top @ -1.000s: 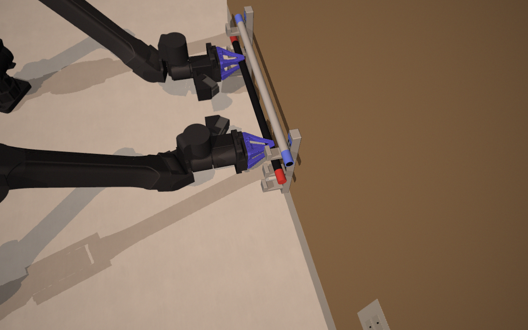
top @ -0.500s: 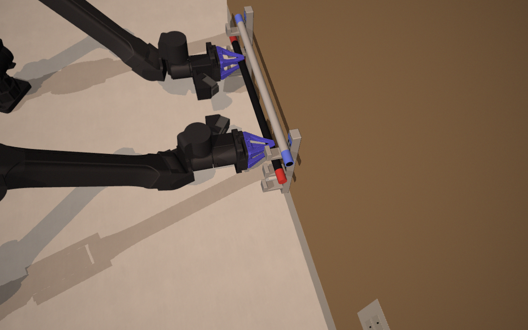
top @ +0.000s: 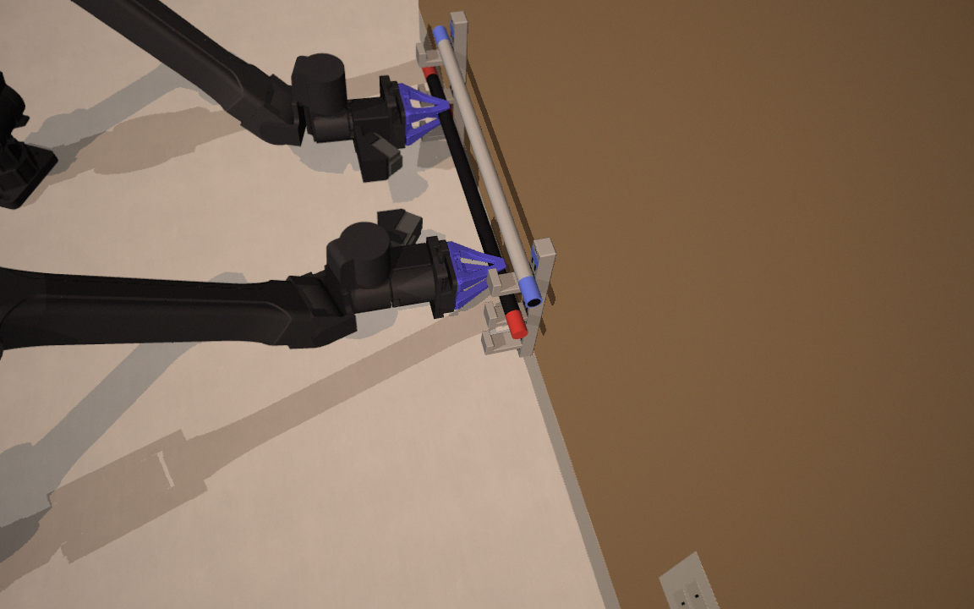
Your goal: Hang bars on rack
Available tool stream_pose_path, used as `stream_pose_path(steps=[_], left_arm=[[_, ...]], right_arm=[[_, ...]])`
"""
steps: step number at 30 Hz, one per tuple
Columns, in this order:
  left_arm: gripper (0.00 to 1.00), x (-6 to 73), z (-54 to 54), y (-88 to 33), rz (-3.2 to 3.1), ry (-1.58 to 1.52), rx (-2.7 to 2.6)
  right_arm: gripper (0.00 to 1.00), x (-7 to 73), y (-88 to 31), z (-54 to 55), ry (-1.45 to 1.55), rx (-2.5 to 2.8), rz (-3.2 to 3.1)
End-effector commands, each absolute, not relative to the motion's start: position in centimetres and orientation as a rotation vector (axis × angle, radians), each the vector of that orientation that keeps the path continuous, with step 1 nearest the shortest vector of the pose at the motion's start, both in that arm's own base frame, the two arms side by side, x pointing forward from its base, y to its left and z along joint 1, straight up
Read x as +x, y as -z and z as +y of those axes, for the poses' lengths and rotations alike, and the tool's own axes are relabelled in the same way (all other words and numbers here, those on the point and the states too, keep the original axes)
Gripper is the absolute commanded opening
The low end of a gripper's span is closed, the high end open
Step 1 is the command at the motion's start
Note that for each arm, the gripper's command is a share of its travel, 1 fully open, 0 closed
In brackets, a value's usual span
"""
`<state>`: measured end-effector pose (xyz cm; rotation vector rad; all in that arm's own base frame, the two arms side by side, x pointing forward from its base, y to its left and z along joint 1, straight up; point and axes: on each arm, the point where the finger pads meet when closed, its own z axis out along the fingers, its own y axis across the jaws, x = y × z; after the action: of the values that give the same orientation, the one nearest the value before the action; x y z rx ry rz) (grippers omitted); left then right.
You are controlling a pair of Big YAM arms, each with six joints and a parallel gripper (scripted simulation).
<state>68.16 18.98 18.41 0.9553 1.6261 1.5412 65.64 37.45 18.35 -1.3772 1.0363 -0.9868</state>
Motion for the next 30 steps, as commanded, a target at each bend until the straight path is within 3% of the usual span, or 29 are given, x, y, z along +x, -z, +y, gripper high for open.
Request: stream_pose_path(steps=[1,30], left_arm=[[0.0,68.4,20.1,-25.2,1.549,-1.587,0.849],[0.0,68.9,20.3,-27.5,1.549,-1.587,0.849]], right_arm=[[0.0,67.2,-26.0,38.3,1.004,-1.254,0.999],[0.0,67.2,-28.2,38.2,1.004,-1.254,0.999]])
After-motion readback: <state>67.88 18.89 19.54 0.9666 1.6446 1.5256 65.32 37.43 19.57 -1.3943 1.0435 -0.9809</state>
